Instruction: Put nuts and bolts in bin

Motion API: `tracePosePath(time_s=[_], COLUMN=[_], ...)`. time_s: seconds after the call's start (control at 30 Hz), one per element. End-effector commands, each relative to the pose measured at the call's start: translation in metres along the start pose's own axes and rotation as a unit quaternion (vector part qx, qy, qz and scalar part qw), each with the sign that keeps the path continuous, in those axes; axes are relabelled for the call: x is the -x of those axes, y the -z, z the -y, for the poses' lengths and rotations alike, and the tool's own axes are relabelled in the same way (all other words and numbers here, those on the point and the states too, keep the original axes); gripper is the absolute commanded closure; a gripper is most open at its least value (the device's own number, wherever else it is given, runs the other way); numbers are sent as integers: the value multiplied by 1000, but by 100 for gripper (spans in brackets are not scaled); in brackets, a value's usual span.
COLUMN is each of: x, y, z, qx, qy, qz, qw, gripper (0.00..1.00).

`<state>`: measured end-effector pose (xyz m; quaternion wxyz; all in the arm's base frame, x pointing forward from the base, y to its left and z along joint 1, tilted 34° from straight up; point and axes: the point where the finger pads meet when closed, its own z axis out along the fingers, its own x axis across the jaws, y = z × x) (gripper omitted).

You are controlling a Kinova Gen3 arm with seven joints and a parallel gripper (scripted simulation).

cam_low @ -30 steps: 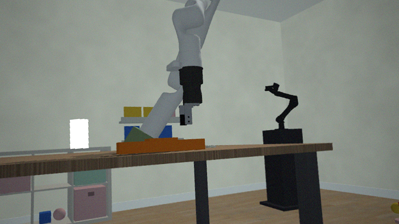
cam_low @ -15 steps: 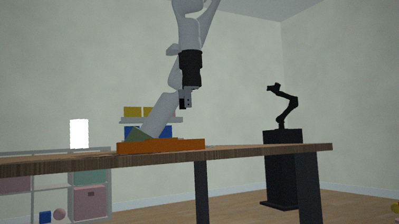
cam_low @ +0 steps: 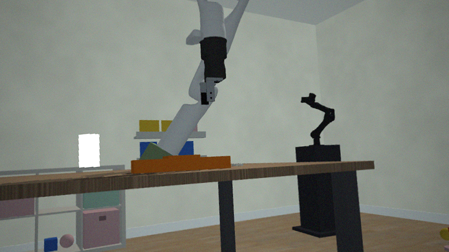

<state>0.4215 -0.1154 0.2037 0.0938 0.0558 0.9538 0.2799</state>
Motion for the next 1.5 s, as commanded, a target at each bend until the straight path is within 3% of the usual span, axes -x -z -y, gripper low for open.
tracePosePath(time_s=[0.0, 1.47], x=[3, 3], y=[14, 19], z=[2, 2], qx=[-4, -4], qy=[0, 0], qz=[6, 6], qw=[1000, 1000], gripper=[0, 0])
